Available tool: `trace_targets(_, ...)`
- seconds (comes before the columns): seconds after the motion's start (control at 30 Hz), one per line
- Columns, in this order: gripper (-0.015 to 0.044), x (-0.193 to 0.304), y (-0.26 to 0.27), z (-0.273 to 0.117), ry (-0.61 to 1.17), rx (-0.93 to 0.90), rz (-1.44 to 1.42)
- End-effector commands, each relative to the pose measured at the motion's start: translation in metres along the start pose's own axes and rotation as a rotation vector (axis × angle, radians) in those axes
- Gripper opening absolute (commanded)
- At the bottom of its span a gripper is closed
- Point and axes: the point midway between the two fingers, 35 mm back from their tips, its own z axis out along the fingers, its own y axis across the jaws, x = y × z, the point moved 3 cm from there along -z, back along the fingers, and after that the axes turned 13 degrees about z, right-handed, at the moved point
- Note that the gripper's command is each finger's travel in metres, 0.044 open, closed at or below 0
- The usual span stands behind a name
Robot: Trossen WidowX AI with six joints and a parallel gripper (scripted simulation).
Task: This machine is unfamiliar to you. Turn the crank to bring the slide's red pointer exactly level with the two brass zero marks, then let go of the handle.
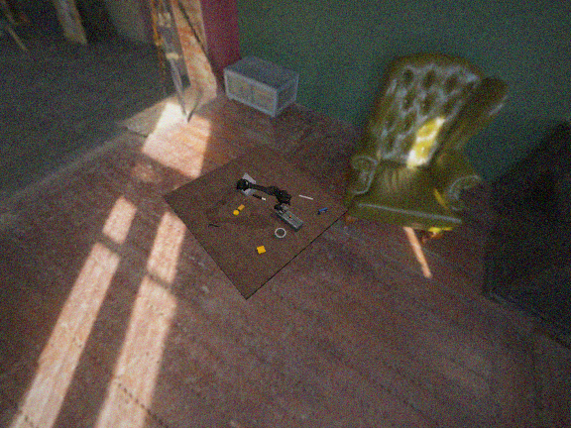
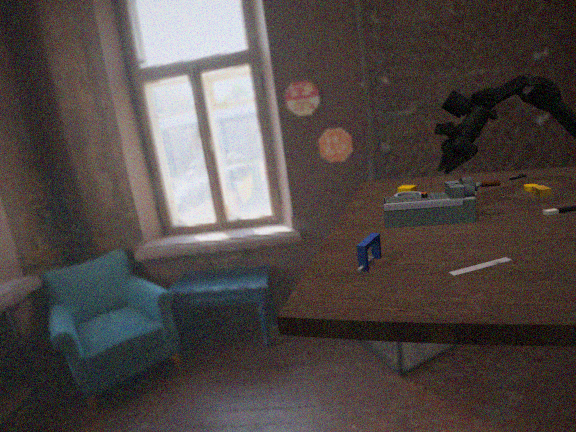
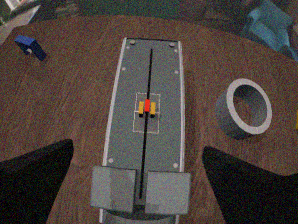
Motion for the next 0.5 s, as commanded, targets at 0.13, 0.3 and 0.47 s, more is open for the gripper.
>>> trace_targets(0.13, 0.0440, -0.023, 0.009, -0.031, -0.008, -0.003, 0.011)
trace_targets(0.3, 0.0440, -0.021, 0.012, -0.038, -0.015, 0.001, 0.009)
trace_targets(0.47, 0.0440, -0.004, 0.018, -0.051, -0.039, 0.013, 0.000)
